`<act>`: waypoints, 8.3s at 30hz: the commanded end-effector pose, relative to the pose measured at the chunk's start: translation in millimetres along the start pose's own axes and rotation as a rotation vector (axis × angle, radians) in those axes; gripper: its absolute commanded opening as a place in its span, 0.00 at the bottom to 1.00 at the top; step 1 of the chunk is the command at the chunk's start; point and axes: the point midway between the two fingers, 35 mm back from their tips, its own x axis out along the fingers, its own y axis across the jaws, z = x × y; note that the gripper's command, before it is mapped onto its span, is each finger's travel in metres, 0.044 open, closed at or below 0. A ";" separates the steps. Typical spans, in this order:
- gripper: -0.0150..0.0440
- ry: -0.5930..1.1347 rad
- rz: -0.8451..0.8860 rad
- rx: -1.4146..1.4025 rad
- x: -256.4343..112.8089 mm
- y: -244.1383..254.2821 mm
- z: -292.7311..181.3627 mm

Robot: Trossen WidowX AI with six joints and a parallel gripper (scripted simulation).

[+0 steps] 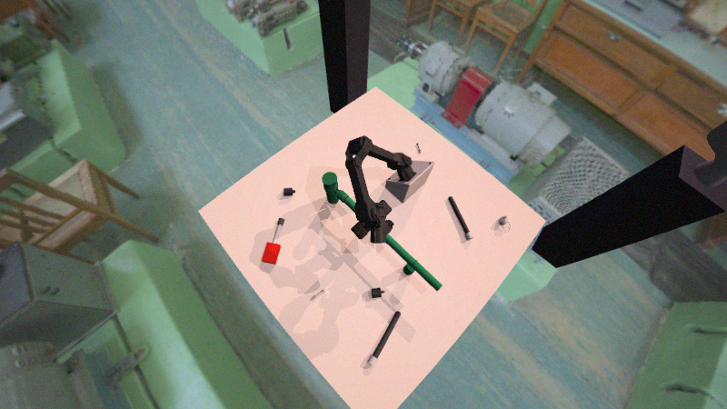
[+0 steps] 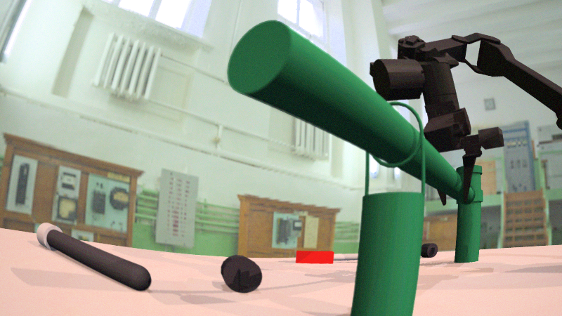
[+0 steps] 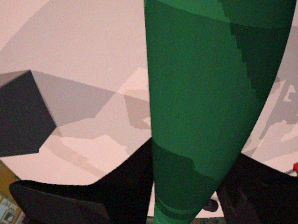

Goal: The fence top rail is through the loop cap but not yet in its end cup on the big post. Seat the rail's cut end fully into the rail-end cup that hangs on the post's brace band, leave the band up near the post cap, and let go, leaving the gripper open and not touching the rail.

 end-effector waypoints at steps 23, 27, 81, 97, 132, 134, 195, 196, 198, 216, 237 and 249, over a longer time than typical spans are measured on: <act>0.25 0.011 -0.003 -0.003 -1.5 -0.6 -4.0; 0.25 0.012 -0.003 -0.003 -1.6 -0.6 -4.3; 0.25 -0.022 0.036 -0.006 -3.1 -0.9 -2.4; 0.25 -0.023 0.036 -0.006 -6.2 -1.9 2.7; 0.25 -0.016 0.043 -0.012 -2.9 -1.9 -9.2; 0.25 -0.016 0.043 -0.012 -2.9 -1.9 -9.2; 0.25 -0.018 0.054 -0.014 -1.7 -0.6 -4.0; 0.25 -0.018 0.054 -0.014 -1.8 -0.6 -4.1; 0.25 -0.018 0.054 -0.014 -1.9 -0.7 -4.2; 0.25 -0.015 0.054 -0.015 -2.5 -1.0 -5.8; 0.25 -0.014 0.054 -0.015 -2.9 -1.3 -7.8; 0.25 -0.027 0.060 -0.012 -1.8 -0.5 -3.1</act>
